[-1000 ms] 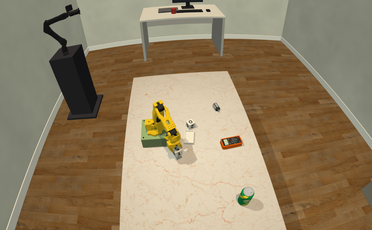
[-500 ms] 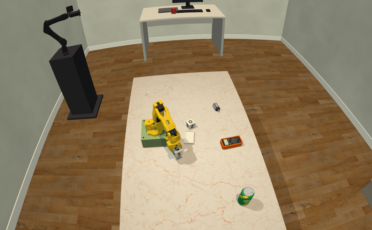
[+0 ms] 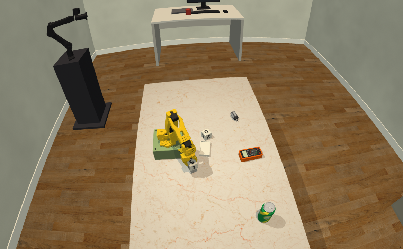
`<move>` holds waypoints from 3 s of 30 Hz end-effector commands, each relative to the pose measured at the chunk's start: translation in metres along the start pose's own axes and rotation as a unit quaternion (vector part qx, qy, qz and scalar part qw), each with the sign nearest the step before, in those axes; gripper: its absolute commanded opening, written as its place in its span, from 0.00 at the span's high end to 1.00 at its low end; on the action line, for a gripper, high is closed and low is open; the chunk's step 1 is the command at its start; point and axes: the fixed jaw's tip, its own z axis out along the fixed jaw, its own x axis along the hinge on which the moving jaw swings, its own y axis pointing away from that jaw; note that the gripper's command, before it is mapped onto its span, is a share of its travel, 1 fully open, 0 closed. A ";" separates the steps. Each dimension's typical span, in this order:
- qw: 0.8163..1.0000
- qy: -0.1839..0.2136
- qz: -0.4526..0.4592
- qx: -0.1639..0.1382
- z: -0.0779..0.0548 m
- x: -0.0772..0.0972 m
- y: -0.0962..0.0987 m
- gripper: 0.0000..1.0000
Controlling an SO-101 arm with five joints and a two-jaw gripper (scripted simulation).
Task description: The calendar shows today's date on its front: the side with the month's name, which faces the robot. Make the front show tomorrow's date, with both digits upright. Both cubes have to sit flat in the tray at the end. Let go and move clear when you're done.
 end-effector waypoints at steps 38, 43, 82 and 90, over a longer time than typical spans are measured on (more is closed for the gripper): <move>1.000 -0.006 -0.001 0.000 0.016 -0.003 0.002 1.00; 1.000 -0.006 -0.001 0.000 0.019 -0.003 0.002 1.00; 1.000 -0.006 -0.001 0.000 0.032 -0.003 0.001 1.00; 1.000 -0.006 -0.001 0.000 0.032 -0.003 0.001 0.91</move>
